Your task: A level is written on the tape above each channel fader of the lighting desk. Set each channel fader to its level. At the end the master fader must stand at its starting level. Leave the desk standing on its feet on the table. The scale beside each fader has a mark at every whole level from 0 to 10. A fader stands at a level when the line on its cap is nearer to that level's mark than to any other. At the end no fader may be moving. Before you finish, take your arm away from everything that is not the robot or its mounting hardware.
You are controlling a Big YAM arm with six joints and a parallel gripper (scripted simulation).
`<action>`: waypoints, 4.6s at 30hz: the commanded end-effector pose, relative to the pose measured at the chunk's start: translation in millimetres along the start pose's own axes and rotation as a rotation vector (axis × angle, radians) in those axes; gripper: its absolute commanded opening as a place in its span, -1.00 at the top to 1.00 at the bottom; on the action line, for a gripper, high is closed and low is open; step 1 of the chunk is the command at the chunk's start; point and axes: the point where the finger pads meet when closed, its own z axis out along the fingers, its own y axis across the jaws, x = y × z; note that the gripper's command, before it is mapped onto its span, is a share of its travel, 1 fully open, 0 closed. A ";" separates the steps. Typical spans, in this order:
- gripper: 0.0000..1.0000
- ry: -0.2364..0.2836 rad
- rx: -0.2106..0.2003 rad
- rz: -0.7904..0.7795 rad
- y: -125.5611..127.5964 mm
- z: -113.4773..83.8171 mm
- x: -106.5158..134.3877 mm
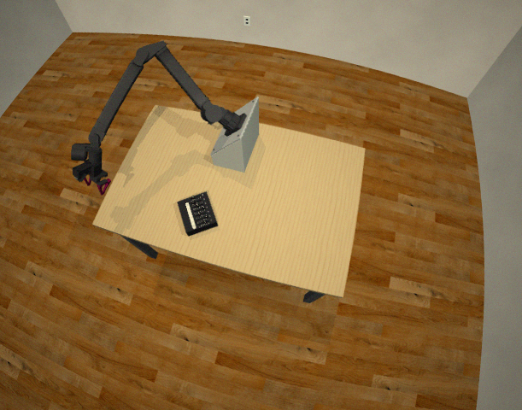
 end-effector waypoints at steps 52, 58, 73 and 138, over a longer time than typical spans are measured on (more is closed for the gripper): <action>-1.00 0.429 -0.545 -1.665 415.2 -95.7 151.5; -1.00 0.463 -0.479 -1.488 418.2 -90.6 155.7; -1.00 0.500 -0.207 -0.727 432.5 -60.7 167.0; -1.00 0.469 0.228 0.664 444.8 -46.5 203.8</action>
